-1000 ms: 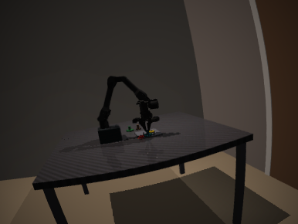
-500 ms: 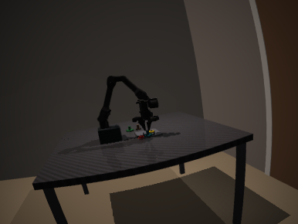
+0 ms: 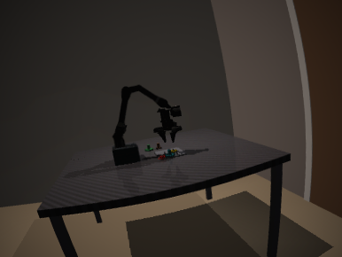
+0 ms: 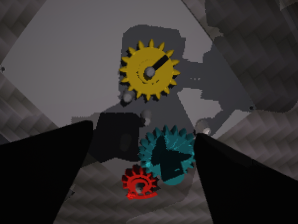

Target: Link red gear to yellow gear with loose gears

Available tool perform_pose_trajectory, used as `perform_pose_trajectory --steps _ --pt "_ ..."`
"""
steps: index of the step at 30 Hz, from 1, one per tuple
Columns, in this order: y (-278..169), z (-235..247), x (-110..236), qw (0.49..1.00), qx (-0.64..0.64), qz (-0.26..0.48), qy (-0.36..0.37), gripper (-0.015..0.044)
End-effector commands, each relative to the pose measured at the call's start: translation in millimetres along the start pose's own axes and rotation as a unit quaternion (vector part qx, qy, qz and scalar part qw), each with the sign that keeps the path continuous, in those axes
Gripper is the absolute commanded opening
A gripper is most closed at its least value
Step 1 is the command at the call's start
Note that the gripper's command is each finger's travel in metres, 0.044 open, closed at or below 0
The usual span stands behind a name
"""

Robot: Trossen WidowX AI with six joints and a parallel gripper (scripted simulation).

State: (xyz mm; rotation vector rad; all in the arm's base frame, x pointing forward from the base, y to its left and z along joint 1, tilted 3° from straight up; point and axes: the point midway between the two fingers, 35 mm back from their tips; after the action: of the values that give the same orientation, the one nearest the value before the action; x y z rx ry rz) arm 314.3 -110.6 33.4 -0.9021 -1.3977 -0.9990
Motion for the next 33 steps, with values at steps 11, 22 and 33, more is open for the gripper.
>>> perform_pose_trajectory --steps 11,22,33 --pt "70 195 1 0.982 -0.188 0.000 0.012 0.0440" --pt "73 233 2 0.975 -0.223 0.001 0.015 0.0440" --pt "73 233 -22 0.975 -0.223 0.001 0.015 0.0440"
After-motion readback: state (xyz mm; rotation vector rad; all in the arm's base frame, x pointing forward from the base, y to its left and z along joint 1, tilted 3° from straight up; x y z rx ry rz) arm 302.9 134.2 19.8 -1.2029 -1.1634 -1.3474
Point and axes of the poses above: the point midway between the two fingers, 35 mm back from their tips, its own x axis back along the fingers, its own z axis across the jaws, y = z × x, and after that the axes turned 15 degrees about -x, right-handed
